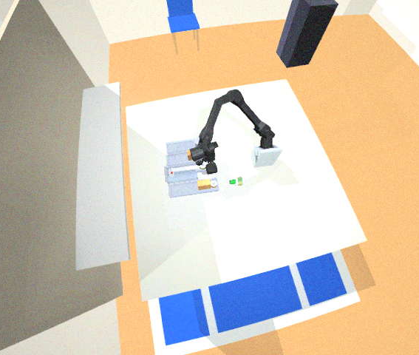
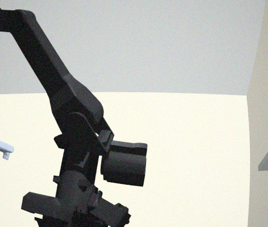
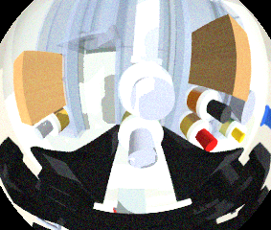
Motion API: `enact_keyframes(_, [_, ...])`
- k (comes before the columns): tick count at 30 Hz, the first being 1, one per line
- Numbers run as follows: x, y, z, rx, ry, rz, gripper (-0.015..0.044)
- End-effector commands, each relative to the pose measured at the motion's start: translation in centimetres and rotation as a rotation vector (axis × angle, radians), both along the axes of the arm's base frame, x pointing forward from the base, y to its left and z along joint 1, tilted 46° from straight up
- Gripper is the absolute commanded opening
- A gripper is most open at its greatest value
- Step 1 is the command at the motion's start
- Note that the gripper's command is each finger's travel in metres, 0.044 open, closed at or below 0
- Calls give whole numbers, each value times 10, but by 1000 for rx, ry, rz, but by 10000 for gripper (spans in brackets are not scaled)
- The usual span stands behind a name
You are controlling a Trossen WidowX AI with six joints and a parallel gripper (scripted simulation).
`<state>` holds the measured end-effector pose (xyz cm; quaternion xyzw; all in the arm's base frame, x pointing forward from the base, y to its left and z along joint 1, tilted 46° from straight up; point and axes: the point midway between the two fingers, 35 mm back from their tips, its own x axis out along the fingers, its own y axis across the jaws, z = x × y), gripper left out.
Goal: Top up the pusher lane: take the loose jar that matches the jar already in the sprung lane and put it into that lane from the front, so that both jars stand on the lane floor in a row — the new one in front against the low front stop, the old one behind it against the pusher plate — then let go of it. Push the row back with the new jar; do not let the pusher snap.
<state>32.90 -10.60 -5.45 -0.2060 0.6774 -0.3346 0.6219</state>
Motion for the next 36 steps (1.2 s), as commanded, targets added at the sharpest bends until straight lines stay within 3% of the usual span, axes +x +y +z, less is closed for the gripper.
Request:
enact_keyframes(1, [1, -3, 1, -9, -7, -1, 0])
enact_keyframes(36, [-6, 1, 0, -9, -7, -1, 0])
